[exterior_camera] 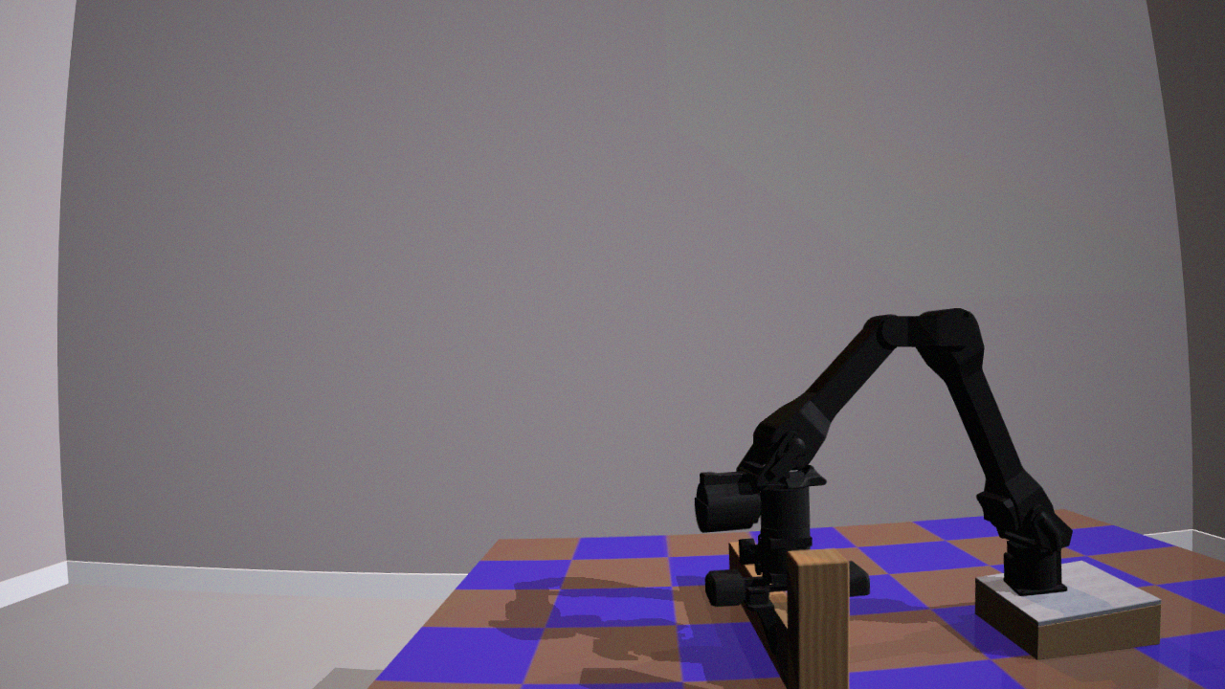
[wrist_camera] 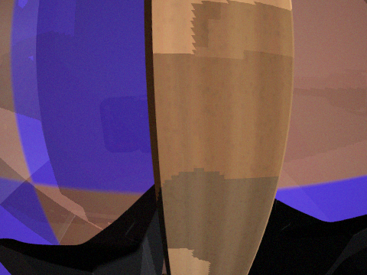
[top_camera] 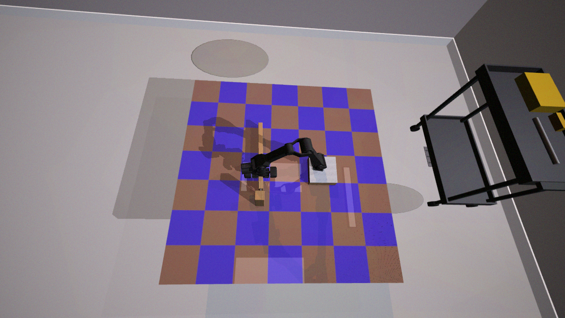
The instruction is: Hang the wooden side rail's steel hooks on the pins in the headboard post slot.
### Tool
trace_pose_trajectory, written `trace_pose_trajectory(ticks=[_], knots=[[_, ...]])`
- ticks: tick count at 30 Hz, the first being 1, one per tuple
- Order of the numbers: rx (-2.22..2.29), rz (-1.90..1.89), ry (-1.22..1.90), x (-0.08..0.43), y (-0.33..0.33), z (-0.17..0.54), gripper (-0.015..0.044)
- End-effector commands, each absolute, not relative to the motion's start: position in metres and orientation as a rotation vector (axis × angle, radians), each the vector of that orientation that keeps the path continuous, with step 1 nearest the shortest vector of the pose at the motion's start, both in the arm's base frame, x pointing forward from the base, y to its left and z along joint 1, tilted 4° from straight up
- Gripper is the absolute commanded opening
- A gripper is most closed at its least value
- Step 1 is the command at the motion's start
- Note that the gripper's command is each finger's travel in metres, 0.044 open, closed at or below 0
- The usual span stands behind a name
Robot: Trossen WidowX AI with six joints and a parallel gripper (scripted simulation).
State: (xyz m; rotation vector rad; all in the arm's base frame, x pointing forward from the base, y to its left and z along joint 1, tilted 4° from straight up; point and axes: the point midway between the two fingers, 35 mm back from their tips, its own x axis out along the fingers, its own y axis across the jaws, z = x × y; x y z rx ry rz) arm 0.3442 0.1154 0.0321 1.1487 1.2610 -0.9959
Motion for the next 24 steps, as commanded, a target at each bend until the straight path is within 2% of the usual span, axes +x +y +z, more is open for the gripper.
trace_pose_trajectory(ticks=[1,24], knots=[[1.149,-1.000,1.257,0.3440,0.1149,0.0316,0.0000],[1.150,-1.000,1.257,0.3524,0.1160,0.0328,0.0000]])
